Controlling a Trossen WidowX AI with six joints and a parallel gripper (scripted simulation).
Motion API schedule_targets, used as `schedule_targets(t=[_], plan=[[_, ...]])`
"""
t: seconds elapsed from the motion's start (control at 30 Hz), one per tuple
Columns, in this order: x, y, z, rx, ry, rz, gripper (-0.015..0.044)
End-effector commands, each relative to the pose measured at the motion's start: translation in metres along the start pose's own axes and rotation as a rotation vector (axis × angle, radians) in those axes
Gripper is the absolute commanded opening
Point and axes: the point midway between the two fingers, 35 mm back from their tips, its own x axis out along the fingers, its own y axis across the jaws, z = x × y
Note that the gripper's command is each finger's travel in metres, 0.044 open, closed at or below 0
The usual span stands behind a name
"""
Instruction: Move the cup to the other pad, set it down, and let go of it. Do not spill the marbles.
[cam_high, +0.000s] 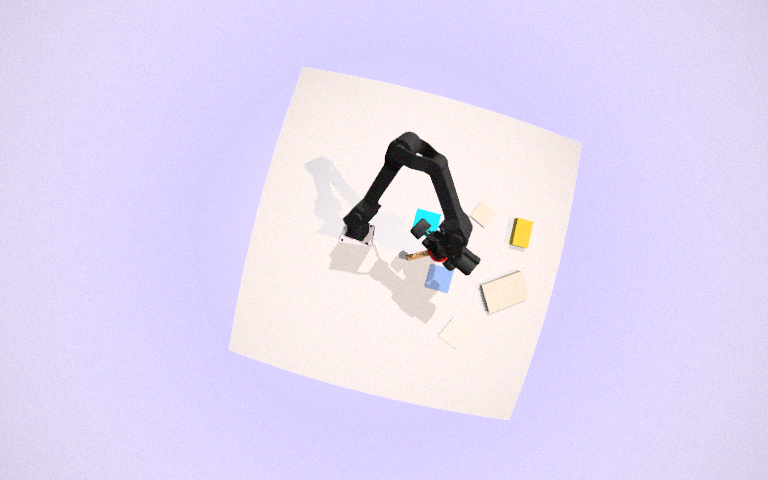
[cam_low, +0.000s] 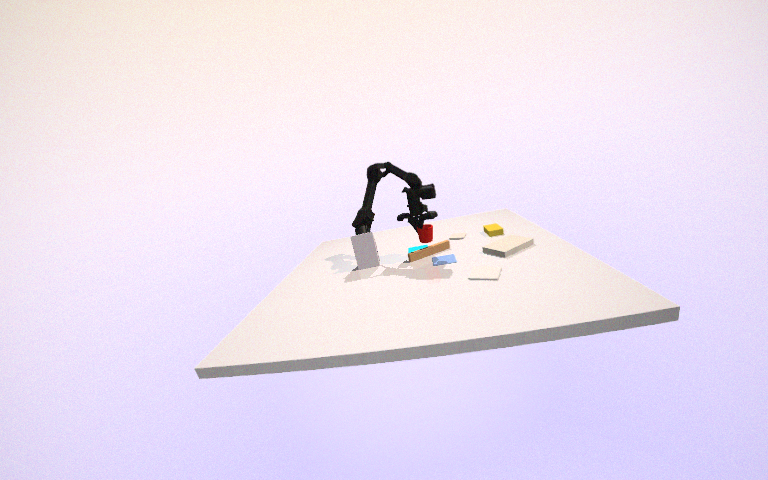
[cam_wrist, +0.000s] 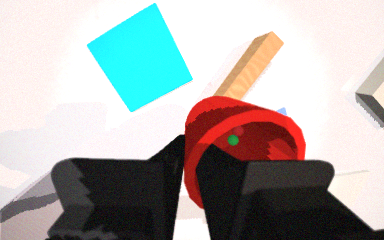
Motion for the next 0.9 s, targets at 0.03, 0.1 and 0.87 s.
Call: schedule_targets(t=[0.03, 0.1, 0.87], plan=[[-0.001, 0.009, 0.006, 0.003, -0.005, 0.0, 0.0], [-0.001, 0.012, 0.008, 0.003, -0.005, 0.001, 0.0], [-0.002, 0.048, 0.031, 0.004, -0.006, 0.002, 0.0]])
